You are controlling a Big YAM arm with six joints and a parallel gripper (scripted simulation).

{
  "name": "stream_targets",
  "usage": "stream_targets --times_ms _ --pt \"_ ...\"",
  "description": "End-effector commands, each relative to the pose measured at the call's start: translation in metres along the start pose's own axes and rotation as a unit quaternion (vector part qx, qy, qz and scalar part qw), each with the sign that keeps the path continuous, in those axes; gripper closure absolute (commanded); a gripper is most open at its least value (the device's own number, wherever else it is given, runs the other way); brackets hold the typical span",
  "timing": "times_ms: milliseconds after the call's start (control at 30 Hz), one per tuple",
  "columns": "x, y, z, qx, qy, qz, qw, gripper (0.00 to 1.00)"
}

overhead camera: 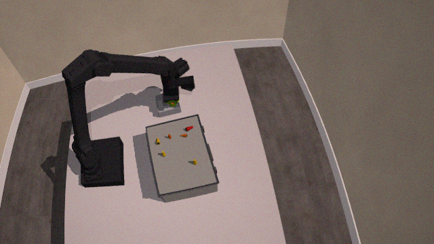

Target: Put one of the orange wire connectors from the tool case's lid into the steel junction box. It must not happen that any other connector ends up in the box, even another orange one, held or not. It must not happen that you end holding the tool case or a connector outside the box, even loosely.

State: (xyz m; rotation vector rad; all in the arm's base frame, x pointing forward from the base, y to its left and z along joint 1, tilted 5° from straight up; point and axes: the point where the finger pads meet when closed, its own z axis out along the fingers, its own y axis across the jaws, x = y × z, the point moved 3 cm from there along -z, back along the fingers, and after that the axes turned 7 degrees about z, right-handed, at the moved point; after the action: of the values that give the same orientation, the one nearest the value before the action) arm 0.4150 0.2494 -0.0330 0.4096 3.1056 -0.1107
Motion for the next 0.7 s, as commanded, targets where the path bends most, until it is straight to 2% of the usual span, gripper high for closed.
stream_targets --times_ms 0,500,667 --pt "0.000 -0.008 0.012 0.007 0.007 0.002 1.000 0.75" --pt "0.000 -0.008 0.011 0.008 0.007 0.002 1.000 0.75" --pt "0.000 -0.008 0.000 0.006 0.006 0.003 1.000 0.75"
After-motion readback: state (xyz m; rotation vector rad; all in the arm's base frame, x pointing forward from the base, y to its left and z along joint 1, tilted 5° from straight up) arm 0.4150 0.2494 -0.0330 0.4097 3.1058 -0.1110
